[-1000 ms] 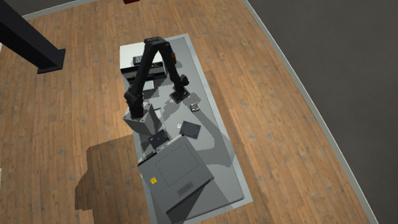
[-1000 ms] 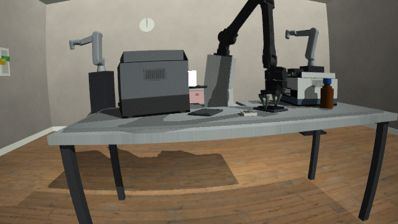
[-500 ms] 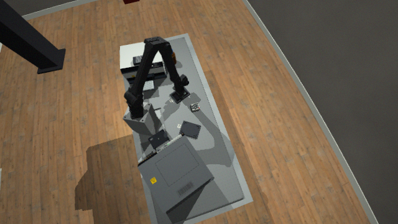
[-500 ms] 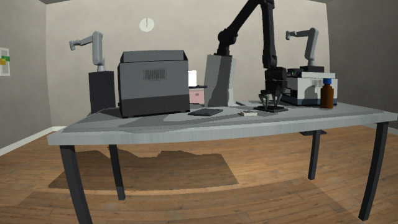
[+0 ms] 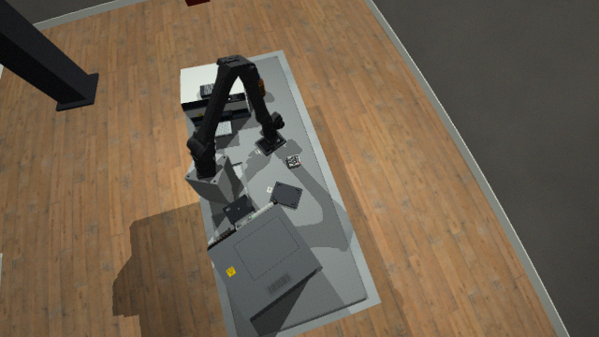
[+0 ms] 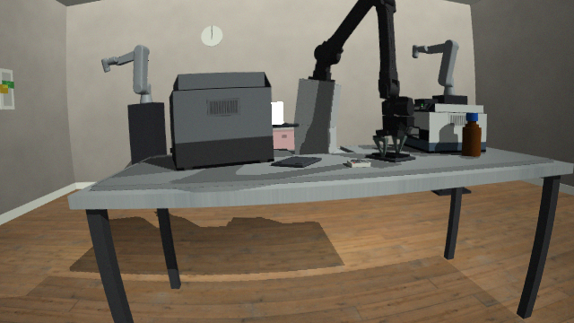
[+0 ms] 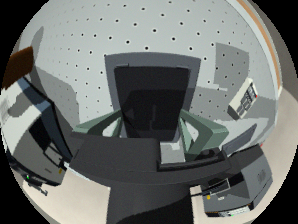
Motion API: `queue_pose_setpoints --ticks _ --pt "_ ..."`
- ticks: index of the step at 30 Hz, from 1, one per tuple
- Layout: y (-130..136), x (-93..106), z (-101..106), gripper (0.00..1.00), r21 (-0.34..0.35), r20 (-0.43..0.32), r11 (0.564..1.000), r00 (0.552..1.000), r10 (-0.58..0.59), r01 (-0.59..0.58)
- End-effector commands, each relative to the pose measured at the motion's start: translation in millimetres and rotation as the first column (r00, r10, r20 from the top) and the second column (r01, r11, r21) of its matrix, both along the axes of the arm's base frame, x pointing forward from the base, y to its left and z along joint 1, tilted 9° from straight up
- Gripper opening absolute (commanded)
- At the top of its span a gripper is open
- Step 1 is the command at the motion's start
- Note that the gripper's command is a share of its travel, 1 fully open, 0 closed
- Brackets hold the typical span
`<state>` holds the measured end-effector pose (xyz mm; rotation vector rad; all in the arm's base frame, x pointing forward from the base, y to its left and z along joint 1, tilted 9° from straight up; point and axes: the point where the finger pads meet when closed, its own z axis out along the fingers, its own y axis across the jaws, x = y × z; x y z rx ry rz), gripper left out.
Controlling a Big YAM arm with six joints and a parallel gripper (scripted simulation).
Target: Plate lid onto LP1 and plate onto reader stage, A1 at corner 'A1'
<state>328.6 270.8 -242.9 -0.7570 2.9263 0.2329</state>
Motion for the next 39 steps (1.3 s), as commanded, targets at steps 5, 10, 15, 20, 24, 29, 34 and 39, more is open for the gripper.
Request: queue_pose_setpoints --ticks 5,10,15,20,24,29,34,39 --pt "1.8 -3.6 -11.0 0.85 -0.003 -0.006 1.0 1.0 -0.004 0.004" --pt "1.2 -4.3 -12.0 0.85 -0.004 -0.008 1.0 1.0 -0.005 0.005" --pt "-0.8 -5.4 5.7 0.85 -0.007 -0.01 1.0 1.0 0.014 -0.014" --pt "-0.1 -3.7 10.4 0.85 0.001 0.001 1.0 1.0 0.014 -0.014" --pt "-1.4 3.6 15.1 0.85 0.004 0.005 1.0 1.0 0.002 -0.002" --pt "3.1 14.1 20.2 0.85 0.022 0.029 1.0 1.0 -0.004 0.004" --pt "0.9 3.0 12.9 0.85 0.002 0.003 1.0 1.0 0.007 -0.007" --pt "-0.2 -1.9 5.3 0.85 -0.002 -0.002 1.0 1.0 0.012 -0.012"
